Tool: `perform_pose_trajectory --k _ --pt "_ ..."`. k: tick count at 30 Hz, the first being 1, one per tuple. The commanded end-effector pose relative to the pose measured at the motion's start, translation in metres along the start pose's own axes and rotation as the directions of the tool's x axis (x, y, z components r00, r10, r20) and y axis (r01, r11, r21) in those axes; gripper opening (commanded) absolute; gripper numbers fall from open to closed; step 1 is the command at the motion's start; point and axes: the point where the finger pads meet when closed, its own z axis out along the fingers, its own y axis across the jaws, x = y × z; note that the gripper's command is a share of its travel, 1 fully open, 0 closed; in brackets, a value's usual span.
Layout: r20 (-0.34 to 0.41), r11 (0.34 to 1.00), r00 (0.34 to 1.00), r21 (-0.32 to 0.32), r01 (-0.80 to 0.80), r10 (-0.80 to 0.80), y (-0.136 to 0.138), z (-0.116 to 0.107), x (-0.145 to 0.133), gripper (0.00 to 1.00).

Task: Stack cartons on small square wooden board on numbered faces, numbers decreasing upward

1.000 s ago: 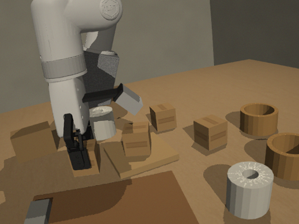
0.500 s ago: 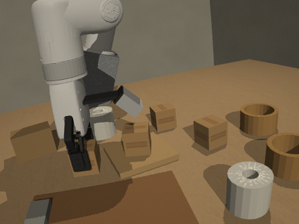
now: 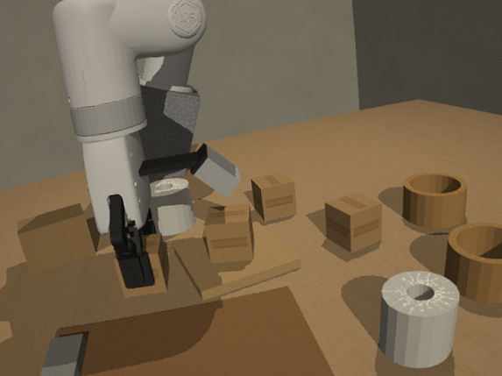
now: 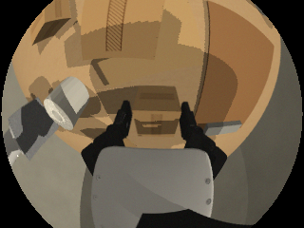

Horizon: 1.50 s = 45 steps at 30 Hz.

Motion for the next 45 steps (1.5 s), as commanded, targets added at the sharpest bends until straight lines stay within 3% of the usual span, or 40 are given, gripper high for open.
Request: perform_pose_trajectory --k 1,35,37,42,45 --pt "0.000 1.000 1.000 -0.004 0.000 0.000 0.002 -0.001 0.000 0.00" --pt "0.000 1.000 1.000 -0.004 0.001 -0.001 0.002 -0.004 0.000 0.00" --pt "-0.001 1.000 1.000 -0.004 0.001 -0.001 0.002 -0.020 0.000 0.00" --pt "-0.001 1.000 1.000 -0.004 0.001 -0.001 0.002 -0.083 0.000 0.00" --pt "0.000 1.000 1.000 -0.004 0.000 0.000 0.001 -0.093 0.000 0.00"
